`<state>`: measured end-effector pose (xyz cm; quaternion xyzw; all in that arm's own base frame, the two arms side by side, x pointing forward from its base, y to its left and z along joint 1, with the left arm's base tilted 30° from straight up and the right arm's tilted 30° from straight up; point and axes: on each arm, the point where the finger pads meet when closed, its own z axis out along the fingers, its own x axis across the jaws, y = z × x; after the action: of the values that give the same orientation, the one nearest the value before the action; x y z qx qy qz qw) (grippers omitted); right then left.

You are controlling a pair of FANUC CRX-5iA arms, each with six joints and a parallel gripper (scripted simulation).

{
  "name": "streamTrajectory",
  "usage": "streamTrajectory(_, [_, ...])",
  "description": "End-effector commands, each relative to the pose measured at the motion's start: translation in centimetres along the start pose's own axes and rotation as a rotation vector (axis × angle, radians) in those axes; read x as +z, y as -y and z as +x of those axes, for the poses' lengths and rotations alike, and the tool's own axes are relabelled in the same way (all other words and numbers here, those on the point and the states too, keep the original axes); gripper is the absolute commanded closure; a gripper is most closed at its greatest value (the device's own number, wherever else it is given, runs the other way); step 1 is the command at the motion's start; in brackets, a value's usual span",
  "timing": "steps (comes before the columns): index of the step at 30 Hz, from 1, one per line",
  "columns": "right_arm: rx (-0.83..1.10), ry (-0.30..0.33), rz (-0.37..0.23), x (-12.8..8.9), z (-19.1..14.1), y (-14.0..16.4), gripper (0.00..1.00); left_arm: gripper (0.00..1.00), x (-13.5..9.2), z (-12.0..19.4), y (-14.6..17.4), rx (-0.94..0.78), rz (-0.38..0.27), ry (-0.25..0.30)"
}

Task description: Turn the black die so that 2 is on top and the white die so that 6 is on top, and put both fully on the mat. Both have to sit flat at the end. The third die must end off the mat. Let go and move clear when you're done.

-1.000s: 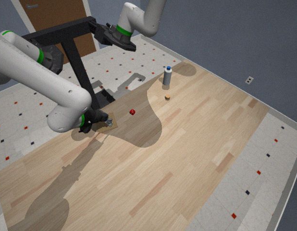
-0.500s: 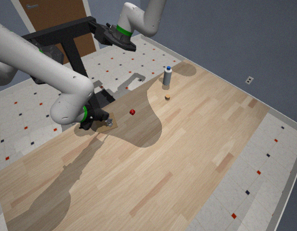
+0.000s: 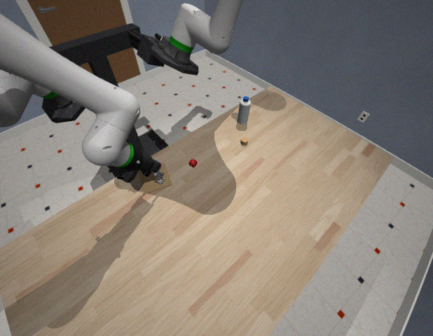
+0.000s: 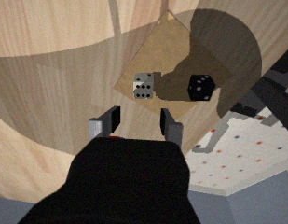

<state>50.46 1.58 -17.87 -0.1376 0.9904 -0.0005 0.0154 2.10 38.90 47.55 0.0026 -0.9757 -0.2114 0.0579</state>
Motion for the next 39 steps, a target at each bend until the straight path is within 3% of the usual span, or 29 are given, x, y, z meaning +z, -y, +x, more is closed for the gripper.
streamTrajectory(1, [0.000, 0.000, 0.029, -0.03, -0.03, -0.02, 0.00, 0.00, -0.09, 0.00, -0.02, 0.000, -0.002, 0.000])
streamTrajectory(12, [0.000, 0.000, 0.209, -0.02, -0.06, -0.26, 0.00, 0.00, -0.09, 0.00, -0.02, 0.000, -0.002, 0.000])
streamTrajectory(24, [-0.001, 0.001, 0.258, 0.00, -0.06, -0.35, 0.00, 0.00, -0.09, 0.00, -0.02, 0.000, -0.002, 0.000])
streamTrajectory(29, [0.000, -0.004, 0.337, 0.05, 0.02, -0.35, 0.00, 0.00, -0.09, 0.00, -0.02, 0.000, -0.002, 0.000])
streamTrajectory(31, [0.000, -0.004, 0.337, 0.05, 0.02, -0.35, 0.00, 0.00, -0.09, 0.00, -0.02, 0.000, -0.002, 0.000])
streamTrajectory(36, [0.000, -0.002, 0.481, 0.13, 0.00, -0.57, 0.00, 0.00, -0.09, 0.00, -0.02, 0.000, -0.002, 0.000])
streamTrajectory(39, [0.000, 0.002, 0.516, 0.11, -0.07, -0.63, 0.00, 0.00, -0.09, 0.00, -0.02, 0.000, -0.002, 0.000])
